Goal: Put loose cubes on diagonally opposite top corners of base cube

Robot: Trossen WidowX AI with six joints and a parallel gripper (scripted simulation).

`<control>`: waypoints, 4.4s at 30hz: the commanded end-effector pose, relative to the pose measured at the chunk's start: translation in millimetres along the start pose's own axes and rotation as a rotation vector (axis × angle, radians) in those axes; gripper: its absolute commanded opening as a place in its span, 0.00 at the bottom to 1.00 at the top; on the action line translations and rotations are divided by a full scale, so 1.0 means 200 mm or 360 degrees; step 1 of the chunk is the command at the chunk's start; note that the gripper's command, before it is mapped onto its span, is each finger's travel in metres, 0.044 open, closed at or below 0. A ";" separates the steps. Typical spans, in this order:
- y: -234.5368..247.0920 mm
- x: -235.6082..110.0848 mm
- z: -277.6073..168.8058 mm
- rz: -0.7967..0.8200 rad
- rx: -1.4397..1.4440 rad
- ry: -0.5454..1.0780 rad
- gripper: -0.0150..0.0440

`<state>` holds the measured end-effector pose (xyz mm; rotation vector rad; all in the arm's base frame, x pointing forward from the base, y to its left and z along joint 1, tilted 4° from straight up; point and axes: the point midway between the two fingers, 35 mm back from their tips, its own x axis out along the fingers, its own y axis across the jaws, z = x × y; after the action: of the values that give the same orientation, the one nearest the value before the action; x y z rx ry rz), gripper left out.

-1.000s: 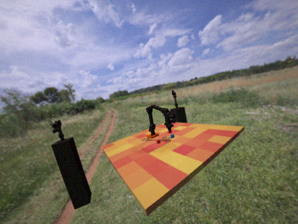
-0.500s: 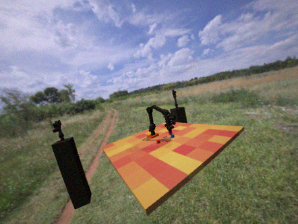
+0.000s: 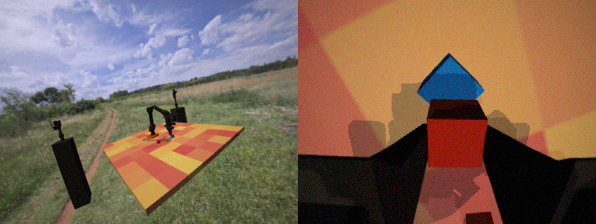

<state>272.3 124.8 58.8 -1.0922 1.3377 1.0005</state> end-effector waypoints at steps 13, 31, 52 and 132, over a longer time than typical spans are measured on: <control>0.01 0.01 0.00 0.0007 -0.0003 0.0000 0.43; 0.01 0.01 0.00 0.0007 -0.0003 0.0000 0.60; 0.00 -0.14 0.00 0.0002 0.0000 0.0001 0.60; -0.22 0.20 -0.87 0.0000 -0.0146 0.0030 0.43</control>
<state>278.2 -57.0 31.2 -1.1713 1.3128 1.0568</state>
